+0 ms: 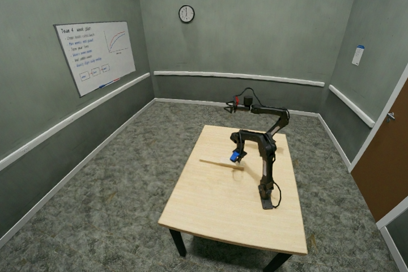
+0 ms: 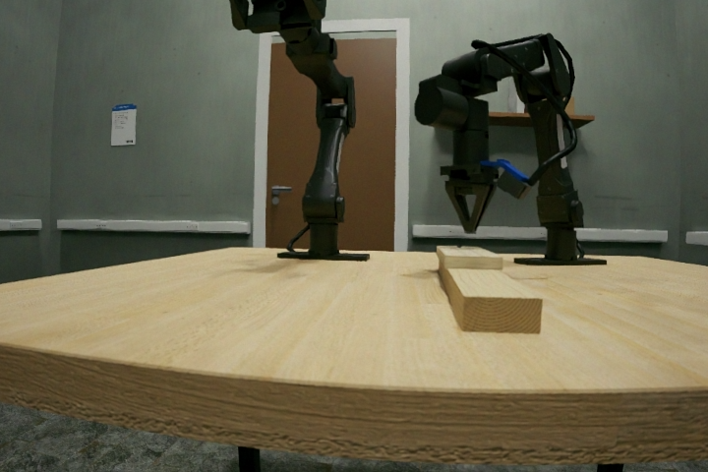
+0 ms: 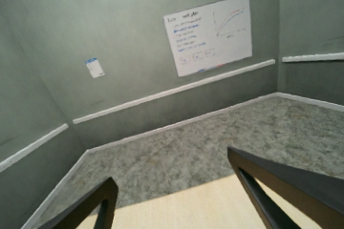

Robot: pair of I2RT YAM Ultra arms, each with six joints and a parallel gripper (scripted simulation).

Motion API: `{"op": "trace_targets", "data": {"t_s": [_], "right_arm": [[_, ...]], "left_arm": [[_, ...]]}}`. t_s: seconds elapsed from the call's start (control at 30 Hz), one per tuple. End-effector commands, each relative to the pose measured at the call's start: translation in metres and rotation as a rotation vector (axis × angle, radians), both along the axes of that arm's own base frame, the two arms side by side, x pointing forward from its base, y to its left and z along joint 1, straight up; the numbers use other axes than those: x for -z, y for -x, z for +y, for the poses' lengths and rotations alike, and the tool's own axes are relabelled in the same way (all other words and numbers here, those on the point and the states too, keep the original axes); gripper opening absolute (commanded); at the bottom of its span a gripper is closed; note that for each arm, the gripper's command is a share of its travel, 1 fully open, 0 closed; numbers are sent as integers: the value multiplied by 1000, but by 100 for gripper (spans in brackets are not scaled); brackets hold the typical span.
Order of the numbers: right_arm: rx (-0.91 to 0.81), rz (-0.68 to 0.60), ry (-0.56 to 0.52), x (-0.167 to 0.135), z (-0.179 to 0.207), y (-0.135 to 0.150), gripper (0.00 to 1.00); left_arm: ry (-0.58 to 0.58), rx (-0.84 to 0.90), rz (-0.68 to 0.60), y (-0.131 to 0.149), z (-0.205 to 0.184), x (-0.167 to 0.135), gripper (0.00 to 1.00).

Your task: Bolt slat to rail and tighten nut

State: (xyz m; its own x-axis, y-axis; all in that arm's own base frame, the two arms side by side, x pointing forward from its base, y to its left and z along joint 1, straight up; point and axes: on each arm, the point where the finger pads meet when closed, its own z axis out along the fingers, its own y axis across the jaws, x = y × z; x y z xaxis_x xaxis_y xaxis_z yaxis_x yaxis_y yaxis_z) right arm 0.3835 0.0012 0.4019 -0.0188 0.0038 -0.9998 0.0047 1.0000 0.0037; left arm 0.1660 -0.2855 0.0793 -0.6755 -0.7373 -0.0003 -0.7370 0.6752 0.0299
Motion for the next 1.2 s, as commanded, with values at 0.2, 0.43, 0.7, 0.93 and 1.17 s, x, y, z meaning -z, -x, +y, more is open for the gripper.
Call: {"op": "trace_targets", "data": {"t_s": [0.2, 0.43, 0.7, 0.93, 1.17], "right_arm": [[-5, -31, 4, -10, 0, 3, 100], [-5, -31, 4, -10, 0, 3, 100], [-5, -31, 4, -10, 0, 3, 100], [-5, -31, 4, -10, 0, 3, 100], [-5, -31, 4, -10, 0, 3, 100]], "left_arm": [[29, -8, -27, -6, -6, -14, 12], [22, -10, -23, 2, -8, -13, 12], [22, -10, -23, 10, -12, -13, 12], [27, -6, -25, 13, -13, -16, 12], [27, -6, -25, 13, -13, -16, 12]]}}
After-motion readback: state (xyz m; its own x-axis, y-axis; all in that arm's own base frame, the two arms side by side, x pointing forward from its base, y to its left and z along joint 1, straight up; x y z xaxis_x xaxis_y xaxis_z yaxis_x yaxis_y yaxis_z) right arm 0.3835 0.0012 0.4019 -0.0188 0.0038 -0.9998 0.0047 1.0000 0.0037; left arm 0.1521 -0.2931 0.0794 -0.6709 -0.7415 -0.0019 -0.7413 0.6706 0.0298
